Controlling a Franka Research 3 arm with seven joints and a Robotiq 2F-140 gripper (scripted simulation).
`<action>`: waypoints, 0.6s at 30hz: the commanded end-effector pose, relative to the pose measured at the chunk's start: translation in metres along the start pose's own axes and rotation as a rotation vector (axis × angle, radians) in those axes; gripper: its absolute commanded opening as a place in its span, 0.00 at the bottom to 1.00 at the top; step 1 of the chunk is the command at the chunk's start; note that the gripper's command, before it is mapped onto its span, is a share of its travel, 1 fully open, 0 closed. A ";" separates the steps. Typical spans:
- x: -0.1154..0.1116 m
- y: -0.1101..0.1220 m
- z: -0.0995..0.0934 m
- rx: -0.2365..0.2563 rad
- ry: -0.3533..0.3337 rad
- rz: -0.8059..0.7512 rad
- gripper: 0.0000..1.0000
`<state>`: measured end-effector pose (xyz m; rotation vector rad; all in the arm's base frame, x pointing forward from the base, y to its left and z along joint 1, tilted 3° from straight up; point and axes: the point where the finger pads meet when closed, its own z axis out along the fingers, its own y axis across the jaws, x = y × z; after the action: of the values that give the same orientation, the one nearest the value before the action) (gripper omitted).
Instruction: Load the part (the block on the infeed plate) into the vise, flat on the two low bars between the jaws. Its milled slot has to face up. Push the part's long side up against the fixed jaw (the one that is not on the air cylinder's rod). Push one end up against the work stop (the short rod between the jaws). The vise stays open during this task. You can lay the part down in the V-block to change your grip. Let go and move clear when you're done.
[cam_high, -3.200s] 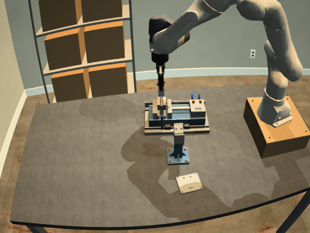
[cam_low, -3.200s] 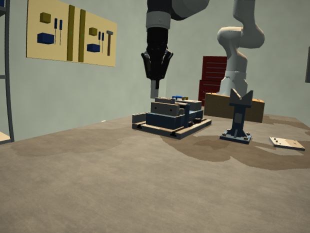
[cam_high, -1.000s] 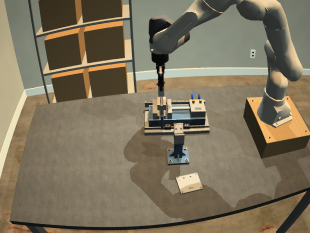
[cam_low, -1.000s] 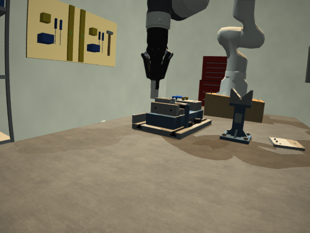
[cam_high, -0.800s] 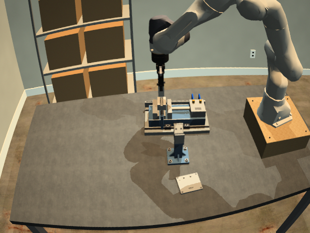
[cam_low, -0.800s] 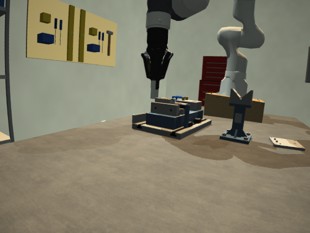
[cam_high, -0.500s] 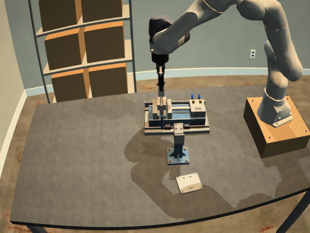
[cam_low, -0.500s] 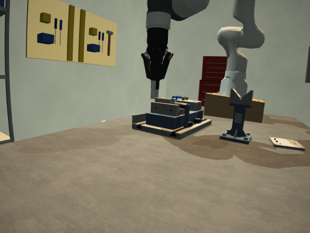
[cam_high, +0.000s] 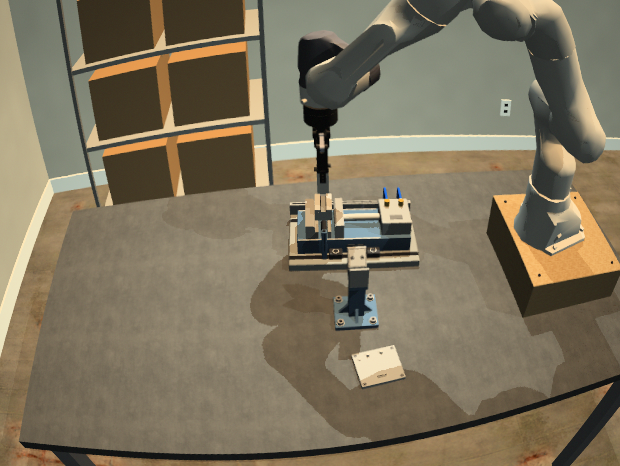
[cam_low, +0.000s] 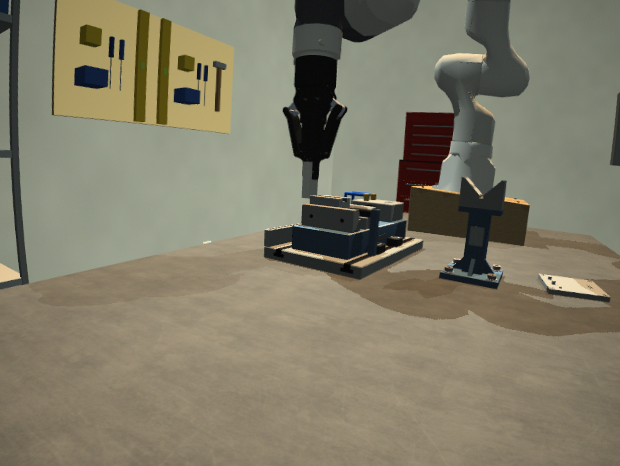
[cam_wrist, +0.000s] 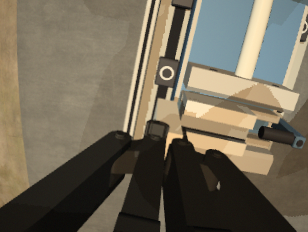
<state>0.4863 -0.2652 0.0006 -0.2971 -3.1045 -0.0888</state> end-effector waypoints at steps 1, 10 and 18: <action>-0.001 0.002 0.000 0.000 -0.002 -0.003 0.00; -0.001 0.004 0.000 0.000 -0.002 -0.003 0.00; -0.001 0.006 0.000 0.000 -0.002 -0.003 0.00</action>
<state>0.4870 -0.2611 0.0003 -0.2867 -3.1047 -0.0897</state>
